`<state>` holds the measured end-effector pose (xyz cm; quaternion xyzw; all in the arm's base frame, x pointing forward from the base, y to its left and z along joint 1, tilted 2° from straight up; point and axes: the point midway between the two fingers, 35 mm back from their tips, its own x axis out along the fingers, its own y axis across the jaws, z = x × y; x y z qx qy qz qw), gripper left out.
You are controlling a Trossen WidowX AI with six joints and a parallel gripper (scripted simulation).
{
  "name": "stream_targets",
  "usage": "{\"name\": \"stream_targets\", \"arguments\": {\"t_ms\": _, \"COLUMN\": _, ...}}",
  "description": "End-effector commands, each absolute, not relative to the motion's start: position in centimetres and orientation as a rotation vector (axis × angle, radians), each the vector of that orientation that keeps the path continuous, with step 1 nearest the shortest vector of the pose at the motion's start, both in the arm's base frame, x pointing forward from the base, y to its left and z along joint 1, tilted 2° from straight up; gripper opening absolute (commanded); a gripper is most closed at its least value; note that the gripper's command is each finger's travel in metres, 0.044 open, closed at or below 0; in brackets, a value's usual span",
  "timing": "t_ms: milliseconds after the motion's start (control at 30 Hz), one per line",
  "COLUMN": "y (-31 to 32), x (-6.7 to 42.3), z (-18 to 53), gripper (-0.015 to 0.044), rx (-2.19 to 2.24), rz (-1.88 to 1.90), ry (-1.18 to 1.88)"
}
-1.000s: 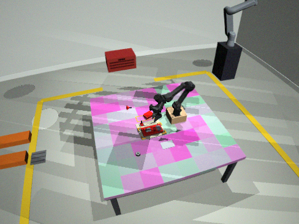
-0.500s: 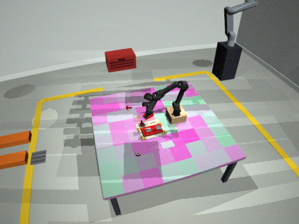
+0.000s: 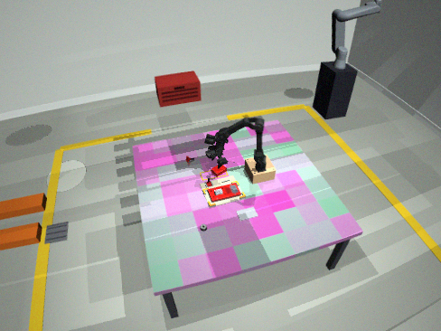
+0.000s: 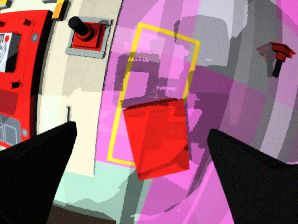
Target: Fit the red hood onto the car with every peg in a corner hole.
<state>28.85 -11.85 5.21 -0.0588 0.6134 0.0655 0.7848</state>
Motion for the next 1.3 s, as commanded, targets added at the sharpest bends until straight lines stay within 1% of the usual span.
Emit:
{"name": "stream_targets", "arguments": {"t_ms": 0, "y": -15.7, "x": 25.9, "z": 3.0, "gripper": 0.0440, "rx": -0.316, "rz": 0.342, "ry": 1.513}}
{"name": "stream_targets", "arguments": {"t_ms": 433, "y": -15.6, "x": 26.0, "z": 2.8, "gripper": 0.0440, "rx": -0.316, "rz": 0.342, "ry": 1.513}}
{"name": "stream_targets", "arguments": {"t_ms": 1267, "y": -15.5, "x": 26.1, "z": 0.4, "gripper": 0.0440, "rx": -0.316, "rz": 0.342, "ry": 1.513}}
